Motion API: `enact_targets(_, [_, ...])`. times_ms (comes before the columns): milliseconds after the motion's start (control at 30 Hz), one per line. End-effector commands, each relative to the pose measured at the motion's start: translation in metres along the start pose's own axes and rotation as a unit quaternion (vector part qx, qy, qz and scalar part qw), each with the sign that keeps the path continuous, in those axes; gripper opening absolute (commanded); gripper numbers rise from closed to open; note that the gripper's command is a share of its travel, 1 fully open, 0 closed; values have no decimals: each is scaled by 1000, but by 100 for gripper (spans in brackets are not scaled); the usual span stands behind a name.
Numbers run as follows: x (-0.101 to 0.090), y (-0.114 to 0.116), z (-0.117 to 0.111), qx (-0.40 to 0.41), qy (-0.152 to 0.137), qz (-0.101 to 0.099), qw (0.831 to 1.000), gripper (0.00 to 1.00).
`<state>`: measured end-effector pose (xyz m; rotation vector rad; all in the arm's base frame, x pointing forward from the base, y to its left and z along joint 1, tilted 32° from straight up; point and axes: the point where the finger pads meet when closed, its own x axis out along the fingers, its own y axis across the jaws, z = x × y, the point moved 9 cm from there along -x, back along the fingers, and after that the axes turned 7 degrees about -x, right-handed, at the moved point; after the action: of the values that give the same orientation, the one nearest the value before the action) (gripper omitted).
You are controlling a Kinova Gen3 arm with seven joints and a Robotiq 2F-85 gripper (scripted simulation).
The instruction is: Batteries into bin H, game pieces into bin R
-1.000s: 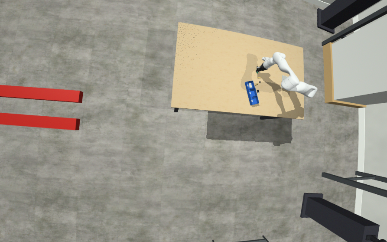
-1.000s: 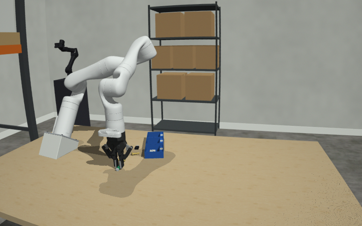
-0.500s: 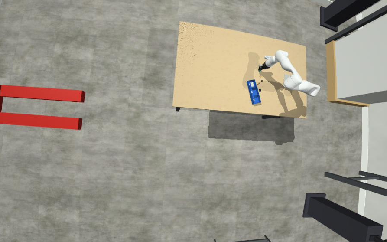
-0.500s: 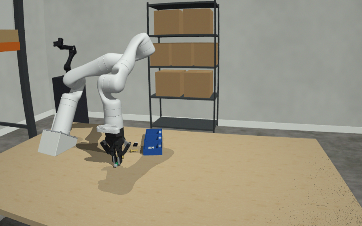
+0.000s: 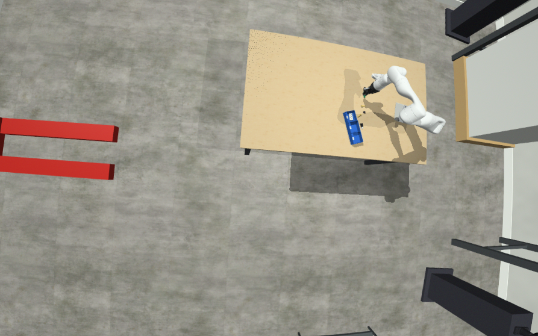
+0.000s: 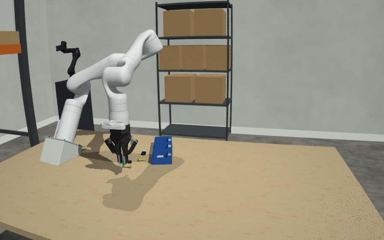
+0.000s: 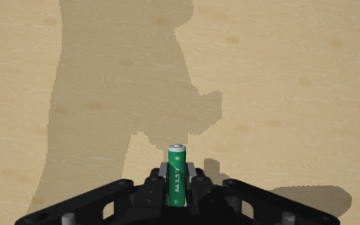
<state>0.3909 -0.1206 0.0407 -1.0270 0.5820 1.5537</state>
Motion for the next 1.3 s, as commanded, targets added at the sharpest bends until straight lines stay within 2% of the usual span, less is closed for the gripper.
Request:
enact_targets(0, [-15,-2,0,1,0,-3,1000,9])
enact_targets(667, [-16,-1,1,0,-1,-2,1000,9])
enact_targets(933, [-14,-23,43,4,5,-5,1000,9])
enact_targets(1000, [-14,-23,43,4,5,-5,1000,9])
enact_targets(1267, [-14,-43,86,4,5,-5,1000,9])
